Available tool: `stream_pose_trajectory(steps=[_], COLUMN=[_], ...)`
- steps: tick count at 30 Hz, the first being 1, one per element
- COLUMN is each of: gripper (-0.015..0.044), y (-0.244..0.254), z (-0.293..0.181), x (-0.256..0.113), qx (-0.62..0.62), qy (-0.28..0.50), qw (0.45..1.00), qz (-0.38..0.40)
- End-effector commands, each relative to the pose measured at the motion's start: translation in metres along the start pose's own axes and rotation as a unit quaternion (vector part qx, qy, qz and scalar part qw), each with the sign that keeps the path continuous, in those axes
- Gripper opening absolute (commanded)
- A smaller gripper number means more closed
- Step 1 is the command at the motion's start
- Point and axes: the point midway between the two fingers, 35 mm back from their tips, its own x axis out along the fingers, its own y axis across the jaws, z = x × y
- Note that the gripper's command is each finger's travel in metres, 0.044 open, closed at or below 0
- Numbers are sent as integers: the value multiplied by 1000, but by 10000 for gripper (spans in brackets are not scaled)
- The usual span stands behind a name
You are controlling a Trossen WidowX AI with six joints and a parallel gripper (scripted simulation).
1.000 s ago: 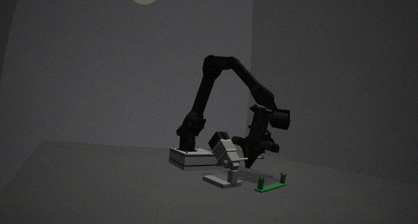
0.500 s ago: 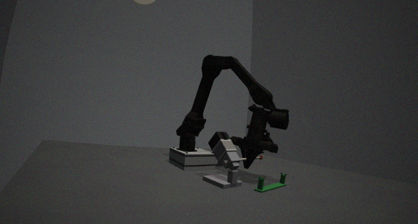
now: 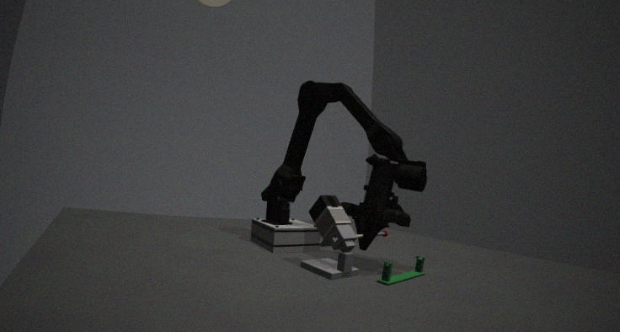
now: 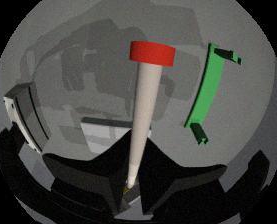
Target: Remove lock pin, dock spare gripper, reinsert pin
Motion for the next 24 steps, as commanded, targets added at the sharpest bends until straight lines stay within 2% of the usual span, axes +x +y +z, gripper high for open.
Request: stream_pose_trajectory(steps=[1,24], gripper=[0,0], y=[1,1], z=[-3,-15], x=[1,4], qx=[-2,-1], qy=[2,2], qw=[1000,1000], qz=[0,-3])
